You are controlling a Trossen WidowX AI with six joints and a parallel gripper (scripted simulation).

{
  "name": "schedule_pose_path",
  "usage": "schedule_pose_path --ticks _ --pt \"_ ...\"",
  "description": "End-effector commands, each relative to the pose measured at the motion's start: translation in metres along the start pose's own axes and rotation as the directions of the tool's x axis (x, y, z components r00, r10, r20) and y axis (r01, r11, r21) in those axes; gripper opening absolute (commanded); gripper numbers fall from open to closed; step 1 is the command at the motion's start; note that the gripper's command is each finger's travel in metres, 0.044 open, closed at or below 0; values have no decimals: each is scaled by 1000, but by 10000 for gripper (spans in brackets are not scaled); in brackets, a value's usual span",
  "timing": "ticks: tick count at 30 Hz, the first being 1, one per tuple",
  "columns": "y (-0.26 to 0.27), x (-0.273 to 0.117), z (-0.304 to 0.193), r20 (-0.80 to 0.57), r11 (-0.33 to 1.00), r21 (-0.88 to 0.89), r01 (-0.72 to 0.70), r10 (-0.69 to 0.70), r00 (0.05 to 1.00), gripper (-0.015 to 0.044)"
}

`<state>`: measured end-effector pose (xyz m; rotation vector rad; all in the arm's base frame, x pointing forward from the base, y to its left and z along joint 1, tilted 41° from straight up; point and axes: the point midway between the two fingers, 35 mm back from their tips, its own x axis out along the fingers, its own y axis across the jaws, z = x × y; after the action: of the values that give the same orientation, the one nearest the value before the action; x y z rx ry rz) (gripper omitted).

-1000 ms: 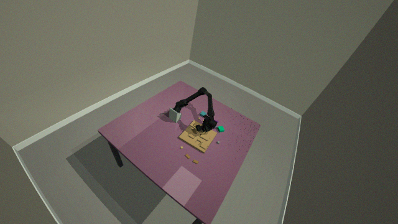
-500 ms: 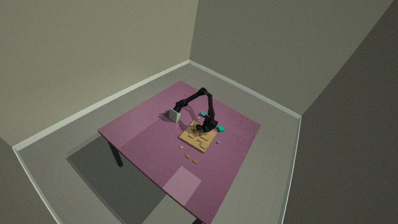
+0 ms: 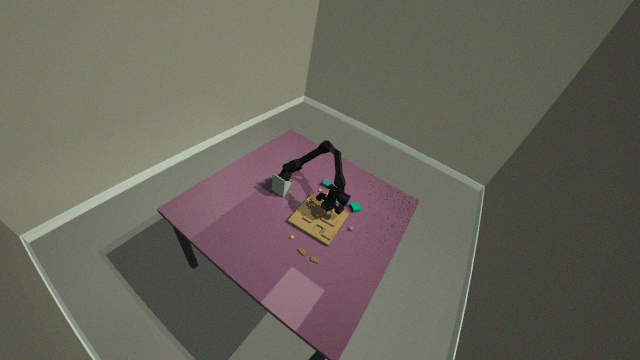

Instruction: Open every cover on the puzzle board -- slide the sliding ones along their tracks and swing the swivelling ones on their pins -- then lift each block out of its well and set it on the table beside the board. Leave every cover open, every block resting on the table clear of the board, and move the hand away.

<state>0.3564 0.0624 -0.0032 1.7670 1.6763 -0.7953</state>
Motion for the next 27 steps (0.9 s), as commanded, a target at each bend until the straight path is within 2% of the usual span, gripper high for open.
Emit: schedule_pose_path --ticks 1,2,7,14,27 --pt "2 -8 -2 -1 872 490 -6 7 1000 0" --pt "0 -1 0 0 998 66 0 0 1000 26" --pt "2 -24 0 1 970 242 -3 3 1000 144" --pt "2 -57 -1 1 875 484 -7 7 1000 144" --pt "3 -39 -1 1 872 489 -7 7 1000 144"
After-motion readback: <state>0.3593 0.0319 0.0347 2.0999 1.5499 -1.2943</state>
